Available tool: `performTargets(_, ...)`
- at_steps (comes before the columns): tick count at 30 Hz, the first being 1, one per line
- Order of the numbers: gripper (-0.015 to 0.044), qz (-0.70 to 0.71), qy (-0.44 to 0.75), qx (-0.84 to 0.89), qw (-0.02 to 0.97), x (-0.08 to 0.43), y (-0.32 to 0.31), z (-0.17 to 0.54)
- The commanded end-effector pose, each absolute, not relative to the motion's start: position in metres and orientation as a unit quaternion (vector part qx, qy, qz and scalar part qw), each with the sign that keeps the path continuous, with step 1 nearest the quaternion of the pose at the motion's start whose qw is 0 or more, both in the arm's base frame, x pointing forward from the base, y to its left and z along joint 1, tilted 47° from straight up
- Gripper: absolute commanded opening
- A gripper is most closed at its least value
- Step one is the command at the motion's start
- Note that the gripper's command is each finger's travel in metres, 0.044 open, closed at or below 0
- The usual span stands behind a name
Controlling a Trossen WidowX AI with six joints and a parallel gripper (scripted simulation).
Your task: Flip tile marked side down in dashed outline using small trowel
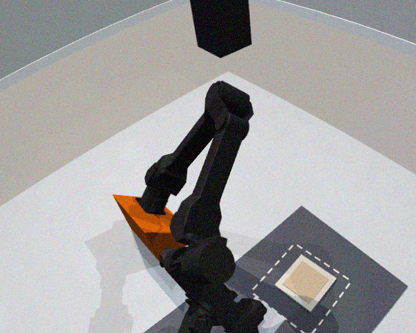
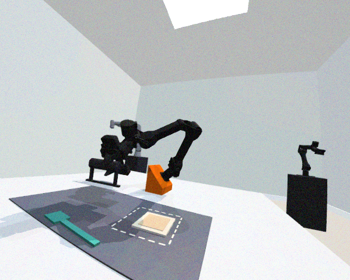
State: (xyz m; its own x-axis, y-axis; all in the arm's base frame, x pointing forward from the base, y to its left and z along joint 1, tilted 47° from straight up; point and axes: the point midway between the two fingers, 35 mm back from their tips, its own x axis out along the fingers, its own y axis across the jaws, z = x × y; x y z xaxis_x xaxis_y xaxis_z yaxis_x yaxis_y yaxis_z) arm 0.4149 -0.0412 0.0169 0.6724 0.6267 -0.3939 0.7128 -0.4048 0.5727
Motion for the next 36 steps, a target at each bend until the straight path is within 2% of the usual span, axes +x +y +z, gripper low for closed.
performTargets(1, 0.0, -0.055, 0.406, 0.831, 0.377, 0.411, -0.052, 0.004)
performTargets(18, 0.0, 0.0, 0.439, 0.807, 0.395, 0.378, -0.078, -0.053)
performTargets(36, 0.0, 0.066, 0.425, 0.807, 0.405, 0.347, -0.096, -0.09)
